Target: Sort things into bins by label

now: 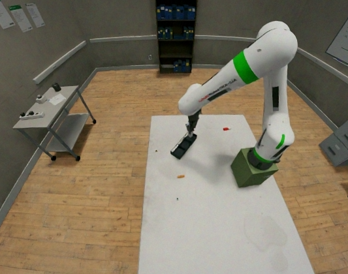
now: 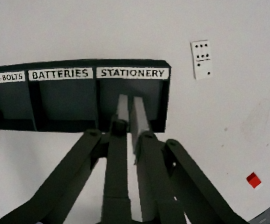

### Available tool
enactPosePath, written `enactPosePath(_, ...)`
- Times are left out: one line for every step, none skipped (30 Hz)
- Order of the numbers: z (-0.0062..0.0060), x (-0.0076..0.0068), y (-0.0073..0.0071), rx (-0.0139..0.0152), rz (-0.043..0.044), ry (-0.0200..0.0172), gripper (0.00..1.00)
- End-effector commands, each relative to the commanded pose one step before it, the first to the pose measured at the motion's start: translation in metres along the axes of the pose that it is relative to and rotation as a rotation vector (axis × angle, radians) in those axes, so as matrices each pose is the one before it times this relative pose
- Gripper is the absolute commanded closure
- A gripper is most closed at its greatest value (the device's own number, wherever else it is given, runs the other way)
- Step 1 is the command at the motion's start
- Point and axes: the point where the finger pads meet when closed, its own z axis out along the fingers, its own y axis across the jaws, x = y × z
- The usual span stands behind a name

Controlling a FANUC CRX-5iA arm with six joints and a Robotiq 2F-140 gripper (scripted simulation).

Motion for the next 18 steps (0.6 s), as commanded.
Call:
enactPosePath(0.00777,0.00034,-0.00001,-0.00005,0.00002,0.00046,0.85)
enactPosePath(0.00267,0.00000,0.00000,0.00000,0.00000,0.00000,0.85)
enactPosePath(0.00267,0.00000,0.00000,0.00000,0.00000,0.00000,0.85)
enactPosePath(0.00267,0.00000,0.00000,0.00000,0.00000,0.00000,0.85)
enactPosePath(0.00000,0.00000,0.00000,0.00000,0.00000,0.00000,0.85)
enactPosePath(0.00000,0.00000,0.00000,0.00000,0.00000,0.00000,0.85)
enactPosePath(0.00267,0.00000,0.00000,0.00000,0.00000,0.00000,0.85)
enactPosePath(0.00267,0.00000,0.00000,0.00000,0.00000,0.00000,0.85)
enactPosePath(0.00267,0.00000,0.00000,0.00000,0.00000,0.00000,0.85)
enactPosePath(0.00267,0.00000,0.00000,0.00000,0.00000,0.00000,0.85)
enactPosePath(0.00267,0.00000,0.00000,0.00000,0.00000,0.00000,0.85)
enactPosePath(0.00173,0.00000,0.00000,0.00000,0.00000,0.00000,0.85)
enactPosePath(0.00000,0.00000,0.00000,0.00000,0.00000,0.00000,0.85)
enactPosePath(0.00000,0.00000,0.00000,0.00000,0.00000,0.00000,0.85)
enactPosePath(0.00000,0.00000,0.00000,0.00000,0.00000,0.00000,0.85)
enactPosePath(0.00000,0.00000,0.00000,0.00000,0.00000,0.00000,0.85)
enactPosePath(0.00000,0.00000,0.00000,0.00000,0.00000,0.00000,0.85)
enactPosePath(0.00000,0.00000,0.00000,0.00000,0.00000,0.00000,0.85)
